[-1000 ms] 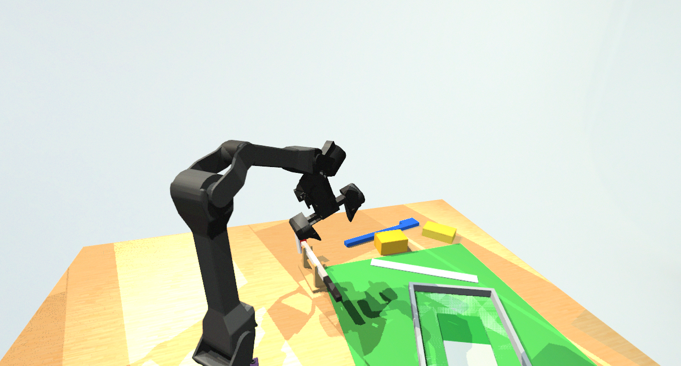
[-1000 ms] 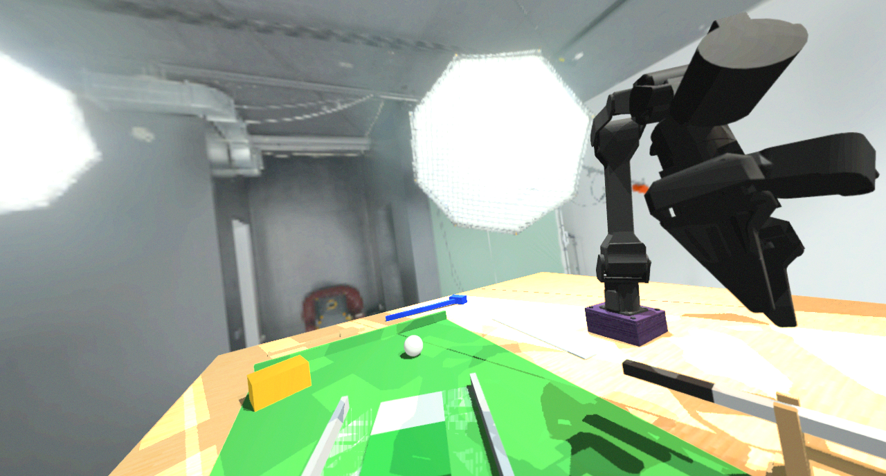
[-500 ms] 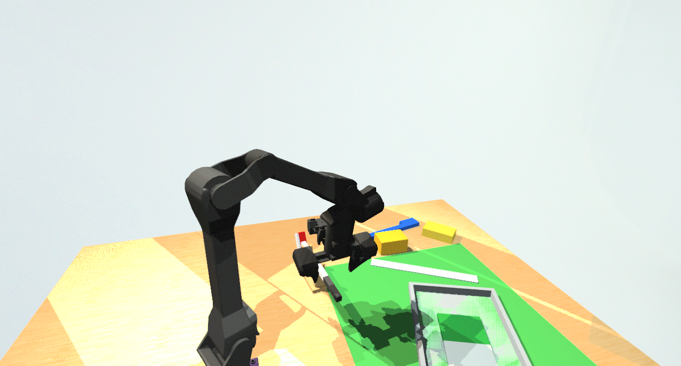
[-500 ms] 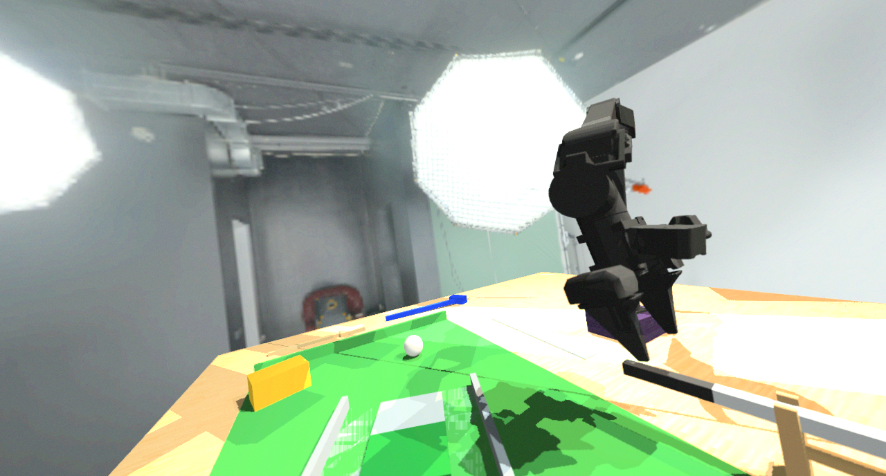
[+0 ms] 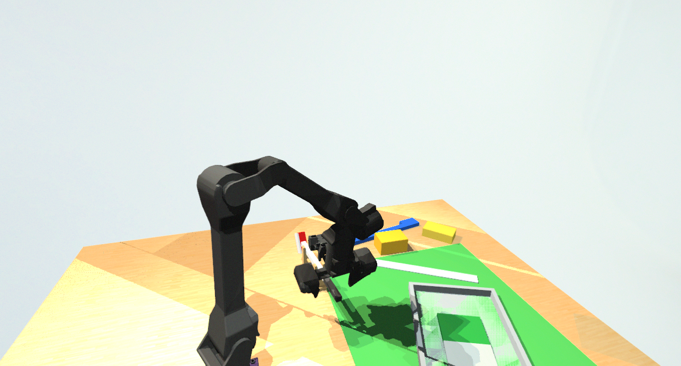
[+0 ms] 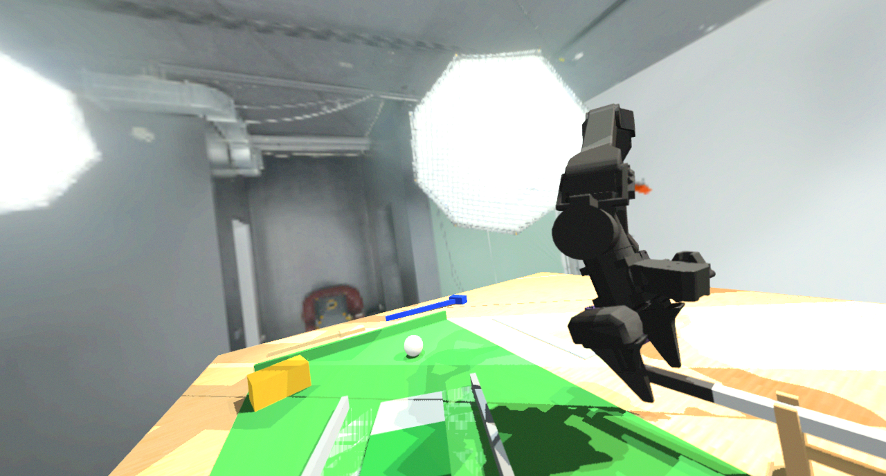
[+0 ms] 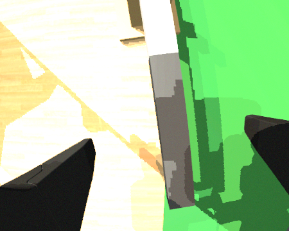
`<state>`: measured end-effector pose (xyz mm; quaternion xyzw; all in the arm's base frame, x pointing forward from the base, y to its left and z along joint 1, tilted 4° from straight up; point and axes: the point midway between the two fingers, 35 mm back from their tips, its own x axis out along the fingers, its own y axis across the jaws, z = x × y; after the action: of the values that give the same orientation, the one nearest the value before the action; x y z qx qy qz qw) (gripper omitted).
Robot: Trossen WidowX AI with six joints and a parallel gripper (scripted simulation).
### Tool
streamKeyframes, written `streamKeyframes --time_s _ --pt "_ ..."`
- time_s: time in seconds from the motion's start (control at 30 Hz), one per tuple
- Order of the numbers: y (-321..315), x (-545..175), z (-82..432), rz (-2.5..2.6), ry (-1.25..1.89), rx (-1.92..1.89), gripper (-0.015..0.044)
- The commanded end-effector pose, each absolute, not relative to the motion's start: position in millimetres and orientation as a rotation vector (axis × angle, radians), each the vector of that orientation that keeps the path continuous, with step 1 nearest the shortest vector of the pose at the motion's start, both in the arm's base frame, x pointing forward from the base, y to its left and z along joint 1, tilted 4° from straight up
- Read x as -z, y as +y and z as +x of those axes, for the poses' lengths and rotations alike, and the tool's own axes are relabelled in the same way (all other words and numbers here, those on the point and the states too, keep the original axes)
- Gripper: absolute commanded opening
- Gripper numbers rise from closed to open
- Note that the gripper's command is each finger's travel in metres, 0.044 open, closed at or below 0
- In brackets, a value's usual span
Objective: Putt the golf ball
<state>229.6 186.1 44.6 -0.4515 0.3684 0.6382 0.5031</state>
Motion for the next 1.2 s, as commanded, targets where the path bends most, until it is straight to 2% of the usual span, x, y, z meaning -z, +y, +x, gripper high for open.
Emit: streamKeyframes --time_s 0.0,0.6,1.1,1.17 --pt "186.7 -40.2 228.9 -1.087 0.89 -1.545 0.044" --pt "188.1 -17.0 228.0 -1.086 0.891 -1.545 0.044" --pt "187.8 -20.6 229.0 -1.094 0.884 -1.544 0.0046" --pt "187.8 -20.6 229.0 -1.094 0.884 -1.544 0.0033"
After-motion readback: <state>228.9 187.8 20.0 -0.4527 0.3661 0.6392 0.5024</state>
